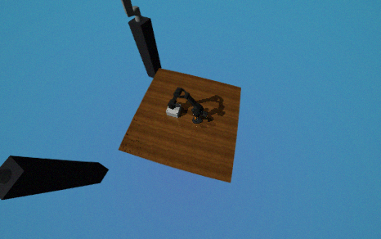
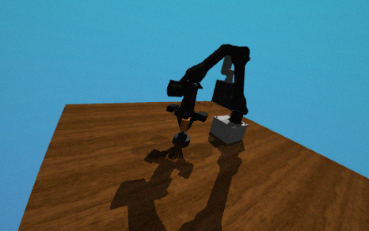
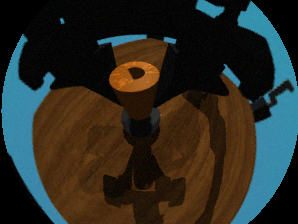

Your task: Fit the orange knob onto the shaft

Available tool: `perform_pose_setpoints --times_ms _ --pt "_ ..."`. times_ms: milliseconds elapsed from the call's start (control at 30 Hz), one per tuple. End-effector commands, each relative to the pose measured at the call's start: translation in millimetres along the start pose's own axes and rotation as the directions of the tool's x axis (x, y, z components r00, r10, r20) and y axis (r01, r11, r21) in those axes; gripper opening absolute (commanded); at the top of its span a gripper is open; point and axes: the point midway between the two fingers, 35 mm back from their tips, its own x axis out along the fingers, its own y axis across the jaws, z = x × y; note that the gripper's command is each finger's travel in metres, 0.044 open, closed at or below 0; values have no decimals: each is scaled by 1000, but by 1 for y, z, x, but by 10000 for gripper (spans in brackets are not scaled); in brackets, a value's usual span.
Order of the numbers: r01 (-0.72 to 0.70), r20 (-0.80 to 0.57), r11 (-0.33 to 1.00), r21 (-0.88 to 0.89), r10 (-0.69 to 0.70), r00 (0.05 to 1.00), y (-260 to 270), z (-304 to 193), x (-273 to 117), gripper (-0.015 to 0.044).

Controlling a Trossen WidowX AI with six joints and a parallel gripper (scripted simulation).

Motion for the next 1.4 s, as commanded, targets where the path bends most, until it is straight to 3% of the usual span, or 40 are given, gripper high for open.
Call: perform_pose_setpoints --times_ms 0,567,833,1367 --pt "2 -1 1000 -3 -2 1000 0 0 0 0" --pt "2 -1 1000 -3 -2 1000 -2 1 -4 0" --pt "2 -1 978 -211 -2 1000 -3 3 -4 0" --pt "2 -1 978 -211 -2 1000 0 0 -2 0"
